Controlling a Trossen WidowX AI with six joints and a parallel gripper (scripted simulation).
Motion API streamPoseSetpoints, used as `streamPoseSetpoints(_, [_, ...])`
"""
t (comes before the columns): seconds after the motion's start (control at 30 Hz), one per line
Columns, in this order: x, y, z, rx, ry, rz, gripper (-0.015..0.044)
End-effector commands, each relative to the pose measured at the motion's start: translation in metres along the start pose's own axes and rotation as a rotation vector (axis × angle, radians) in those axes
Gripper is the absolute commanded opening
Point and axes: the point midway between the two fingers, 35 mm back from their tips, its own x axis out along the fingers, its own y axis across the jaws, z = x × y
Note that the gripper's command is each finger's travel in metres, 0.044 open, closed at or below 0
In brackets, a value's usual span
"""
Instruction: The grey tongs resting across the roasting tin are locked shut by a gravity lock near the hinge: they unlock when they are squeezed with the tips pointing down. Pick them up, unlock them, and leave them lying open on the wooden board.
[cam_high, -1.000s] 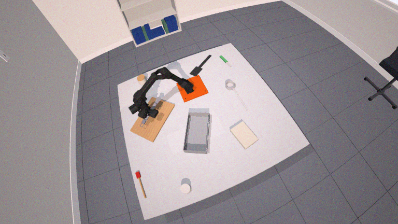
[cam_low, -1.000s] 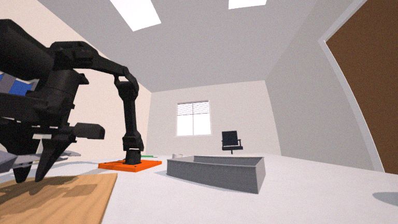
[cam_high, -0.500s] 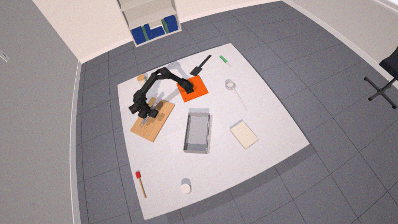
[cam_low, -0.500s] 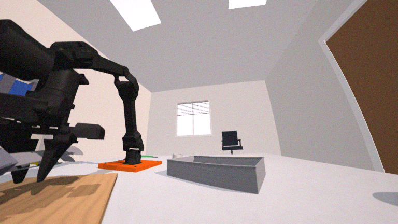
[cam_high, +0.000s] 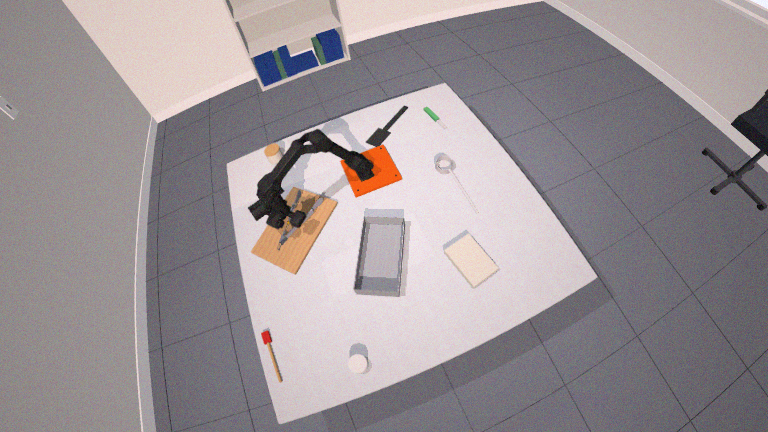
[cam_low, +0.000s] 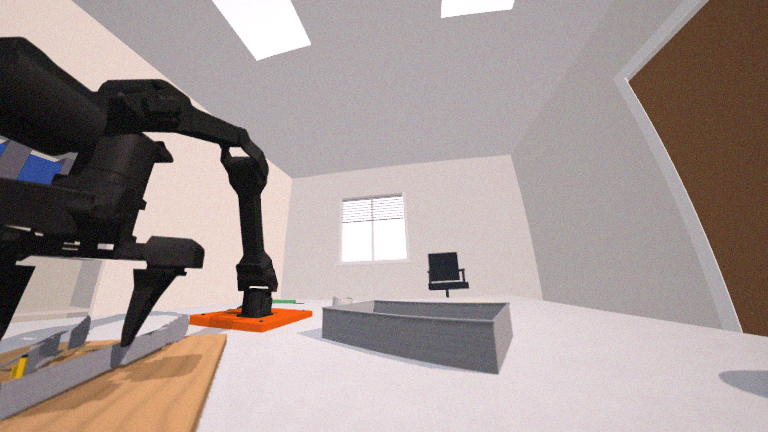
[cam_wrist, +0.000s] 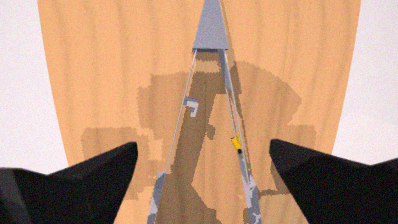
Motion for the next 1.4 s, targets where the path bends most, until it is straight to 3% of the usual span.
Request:
streamPoseSetpoints(0.0, [-0.015, 0.018, 0.006, -0.002, -0.005, -0.004, 0.044])
streamPoseSetpoints(0.37, [-0.11, 0.146, 0.0, -0.002, -0.005, 0.003, 0.044])
streamPoseSetpoints(0.57, [-0.113, 0.148, 0.0, -0.002, -0.008, 0.003, 0.044])
streamPoseSetpoints(0.77, [-0.148, 0.147, -0.002, 0.0, -0.058, -0.001, 0.044])
streamPoseSetpoints(1.37, [-0.148, 0.147, -0.002, 0.0, -0.058, -0.001, 0.044])
